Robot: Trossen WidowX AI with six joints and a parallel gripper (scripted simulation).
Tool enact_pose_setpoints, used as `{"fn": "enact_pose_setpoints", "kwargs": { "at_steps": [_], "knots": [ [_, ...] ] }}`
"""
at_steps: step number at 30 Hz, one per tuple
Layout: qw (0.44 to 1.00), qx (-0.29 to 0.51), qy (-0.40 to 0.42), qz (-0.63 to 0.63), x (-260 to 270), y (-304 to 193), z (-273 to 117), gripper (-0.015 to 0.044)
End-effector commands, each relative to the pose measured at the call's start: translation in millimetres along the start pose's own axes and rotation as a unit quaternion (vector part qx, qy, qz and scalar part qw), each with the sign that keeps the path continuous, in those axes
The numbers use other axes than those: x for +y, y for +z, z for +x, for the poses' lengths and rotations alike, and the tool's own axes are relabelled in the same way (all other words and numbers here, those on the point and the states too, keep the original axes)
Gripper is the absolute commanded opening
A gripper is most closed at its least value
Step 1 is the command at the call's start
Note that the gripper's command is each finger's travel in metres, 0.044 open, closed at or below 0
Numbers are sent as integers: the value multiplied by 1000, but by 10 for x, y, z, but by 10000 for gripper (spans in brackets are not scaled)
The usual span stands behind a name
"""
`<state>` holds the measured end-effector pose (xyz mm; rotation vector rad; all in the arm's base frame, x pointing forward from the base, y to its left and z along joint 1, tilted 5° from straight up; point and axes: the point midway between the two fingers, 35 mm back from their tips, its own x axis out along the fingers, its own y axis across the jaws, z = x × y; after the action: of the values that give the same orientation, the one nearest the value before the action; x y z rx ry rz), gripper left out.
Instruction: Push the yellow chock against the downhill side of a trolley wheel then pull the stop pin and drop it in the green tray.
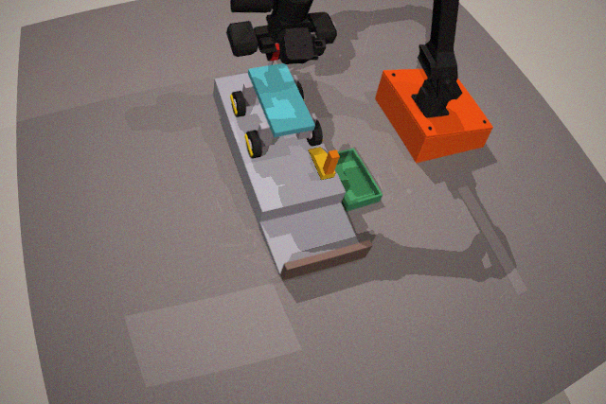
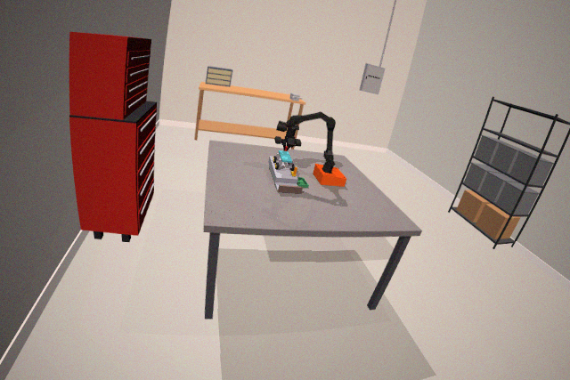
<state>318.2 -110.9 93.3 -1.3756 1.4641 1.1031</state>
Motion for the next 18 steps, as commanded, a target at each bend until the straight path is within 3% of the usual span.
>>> {"fn": "enact_pose_setpoints", "kwargs": {
  "at_steps": [1,18],
  "knots": [
    [1000,3,0,3,-4,-17,-43,0],
    [1000,3,0,3,-13,-84,-144,0]
  ]
}}
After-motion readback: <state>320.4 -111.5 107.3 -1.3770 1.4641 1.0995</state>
